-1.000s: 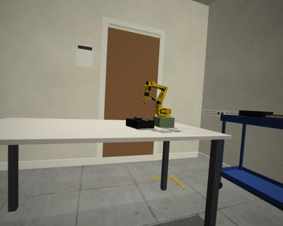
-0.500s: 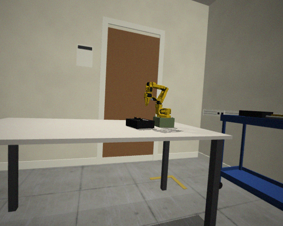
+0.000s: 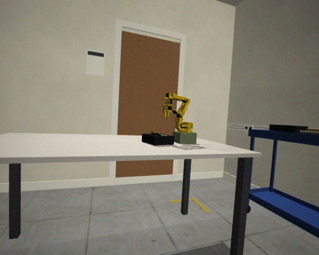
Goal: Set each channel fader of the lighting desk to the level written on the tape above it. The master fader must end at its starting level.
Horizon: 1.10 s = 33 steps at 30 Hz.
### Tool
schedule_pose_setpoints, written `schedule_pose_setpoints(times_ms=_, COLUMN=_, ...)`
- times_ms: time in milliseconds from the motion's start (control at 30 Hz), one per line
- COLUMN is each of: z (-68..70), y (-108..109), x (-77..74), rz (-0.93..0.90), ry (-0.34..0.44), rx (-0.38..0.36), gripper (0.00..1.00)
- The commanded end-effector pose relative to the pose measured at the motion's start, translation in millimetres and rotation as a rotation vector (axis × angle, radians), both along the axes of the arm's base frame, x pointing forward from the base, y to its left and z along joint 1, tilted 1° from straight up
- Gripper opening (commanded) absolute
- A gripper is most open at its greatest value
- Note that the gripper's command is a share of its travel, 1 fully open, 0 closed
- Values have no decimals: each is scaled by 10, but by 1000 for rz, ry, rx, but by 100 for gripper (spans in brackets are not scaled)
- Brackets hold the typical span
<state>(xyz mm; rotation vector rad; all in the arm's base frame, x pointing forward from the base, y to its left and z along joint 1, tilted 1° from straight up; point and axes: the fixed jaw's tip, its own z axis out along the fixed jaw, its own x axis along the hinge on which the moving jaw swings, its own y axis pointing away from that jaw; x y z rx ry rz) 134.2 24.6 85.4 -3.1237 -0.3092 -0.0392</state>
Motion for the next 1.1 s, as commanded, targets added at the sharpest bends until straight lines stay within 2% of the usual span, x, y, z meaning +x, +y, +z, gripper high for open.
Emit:
schedule_pose_setpoints(times_ms=0, z=-16, y=4, x=-52, rz=32, ry=22, rx=-5, gripper=0)
schedule_pose_setpoints(times_ms=567, z=-24, y=8, x=-35, rz=41, ry=38, rx=-8, gripper=0)
schedule_pose_setpoints(times_ms=867, z=-117, y=42, x=139, rz=56, ry=141, rx=-31, gripper=0)
schedule_pose_setpoints(times_ms=933, z=-117, y=42, x=139, rz=56, ry=141, rx=-31, gripper=0)
schedule_pose_setpoints(times_ms=1067, z=-202, y=58, x=227, rz=64, ry=197, rx=-42, gripper=0)
